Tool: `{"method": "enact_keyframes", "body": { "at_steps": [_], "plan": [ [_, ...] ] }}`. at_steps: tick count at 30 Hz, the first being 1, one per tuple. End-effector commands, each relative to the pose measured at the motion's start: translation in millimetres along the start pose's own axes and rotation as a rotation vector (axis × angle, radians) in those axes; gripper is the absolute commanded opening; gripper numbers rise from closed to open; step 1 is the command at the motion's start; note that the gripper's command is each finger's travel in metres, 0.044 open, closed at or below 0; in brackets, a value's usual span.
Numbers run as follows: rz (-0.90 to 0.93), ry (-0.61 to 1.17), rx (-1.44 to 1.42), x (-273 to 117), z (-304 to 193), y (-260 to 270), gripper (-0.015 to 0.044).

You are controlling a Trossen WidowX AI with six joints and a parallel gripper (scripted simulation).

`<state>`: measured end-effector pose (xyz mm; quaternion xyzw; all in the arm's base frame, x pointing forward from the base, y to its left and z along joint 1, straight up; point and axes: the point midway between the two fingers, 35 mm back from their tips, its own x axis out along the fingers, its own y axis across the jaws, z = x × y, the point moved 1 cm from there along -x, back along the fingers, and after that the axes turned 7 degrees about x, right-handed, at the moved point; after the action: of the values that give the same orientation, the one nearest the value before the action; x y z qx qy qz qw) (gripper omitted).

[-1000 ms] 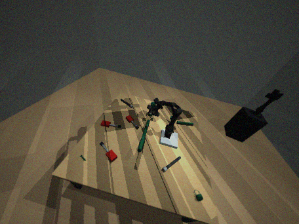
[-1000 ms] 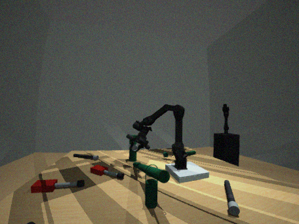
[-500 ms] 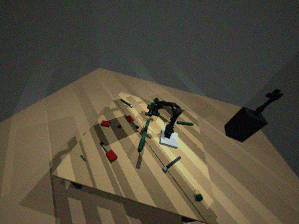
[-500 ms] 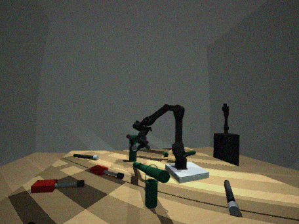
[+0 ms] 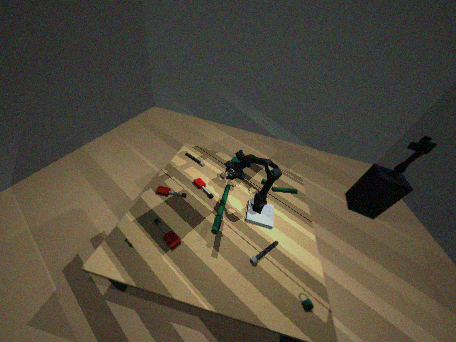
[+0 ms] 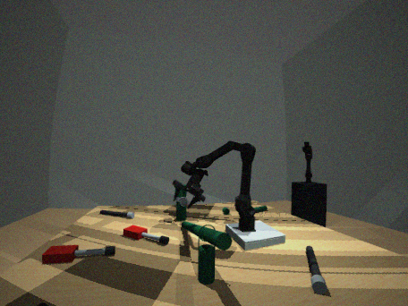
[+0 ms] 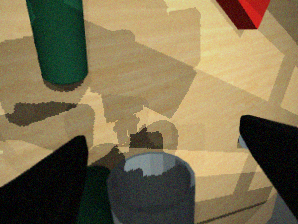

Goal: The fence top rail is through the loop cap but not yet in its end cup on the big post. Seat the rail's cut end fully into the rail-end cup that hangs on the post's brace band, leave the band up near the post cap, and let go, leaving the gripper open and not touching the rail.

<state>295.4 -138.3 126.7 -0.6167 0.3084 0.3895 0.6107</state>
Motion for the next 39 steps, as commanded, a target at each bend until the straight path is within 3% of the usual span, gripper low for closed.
{"method": "enact_keyframes", "body": {
  "at_steps": [1,8,23,39],
  "plan": [
    [0.001,0.001,-0.002,-13.4,16.2,-5.2,0.0440],
    [-0.003,0.000,0.042,-16.5,21.8,-8.6,0.0440],
    [-0.018,0.070,1.179,-71.0,110.3,-28.1,0.0440],
    [-0.084,0.068,1.758,-105.1,146.7,-22.7,0.0440]
  ]
}}
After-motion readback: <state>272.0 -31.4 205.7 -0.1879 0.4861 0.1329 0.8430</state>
